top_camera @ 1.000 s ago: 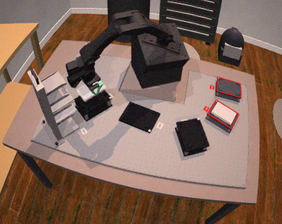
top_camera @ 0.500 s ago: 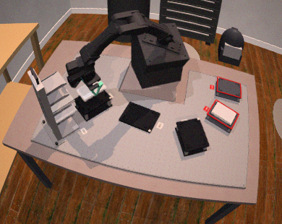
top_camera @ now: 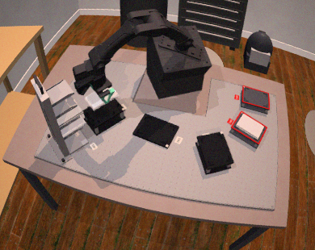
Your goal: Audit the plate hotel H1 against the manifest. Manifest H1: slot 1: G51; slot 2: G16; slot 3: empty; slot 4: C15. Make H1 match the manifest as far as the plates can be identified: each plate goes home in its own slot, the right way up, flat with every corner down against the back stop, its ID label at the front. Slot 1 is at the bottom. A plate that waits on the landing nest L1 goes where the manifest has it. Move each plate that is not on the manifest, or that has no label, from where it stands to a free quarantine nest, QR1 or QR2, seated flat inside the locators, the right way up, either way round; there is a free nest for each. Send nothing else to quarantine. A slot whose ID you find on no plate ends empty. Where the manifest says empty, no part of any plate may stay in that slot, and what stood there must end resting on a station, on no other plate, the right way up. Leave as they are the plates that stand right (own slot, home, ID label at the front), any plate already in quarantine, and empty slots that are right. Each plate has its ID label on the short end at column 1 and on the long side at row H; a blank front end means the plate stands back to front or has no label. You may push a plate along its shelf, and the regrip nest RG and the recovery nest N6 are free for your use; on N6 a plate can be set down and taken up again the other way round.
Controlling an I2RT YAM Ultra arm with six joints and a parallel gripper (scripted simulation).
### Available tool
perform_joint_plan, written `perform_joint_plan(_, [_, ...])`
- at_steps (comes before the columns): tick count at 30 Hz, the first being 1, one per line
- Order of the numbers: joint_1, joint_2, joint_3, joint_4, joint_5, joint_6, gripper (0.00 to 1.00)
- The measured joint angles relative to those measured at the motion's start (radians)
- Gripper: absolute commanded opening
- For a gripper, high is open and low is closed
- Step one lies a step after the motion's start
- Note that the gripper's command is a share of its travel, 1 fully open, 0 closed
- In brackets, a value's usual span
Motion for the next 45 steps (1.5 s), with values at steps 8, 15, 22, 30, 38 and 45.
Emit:
perform_joint_plan(8, [-0.024,-0.042,0.018,-0.063,-0.001,-0.024,0.86])
perform_joint_plan(15, [-0.039,-0.062,0.032,-0.116,-0.002,-0.044,0.86])
perform_joint_plan(22, [-0.063,-0.094,0.061,-0.180,-0.002,-0.068,0.86])
perform_joint_plan(30, [-0.080,-0.115,0.087,-0.241,-0.003,-0.090,0.86])
perform_joint_plan(38, [-0.102,-0.138,0.121,-0.303,-0.003,-0.112,0.86])
perform_joint_plan(45, [-0.103,-0.142,0.126,-0.318,-0.003,-0.117,0.86])
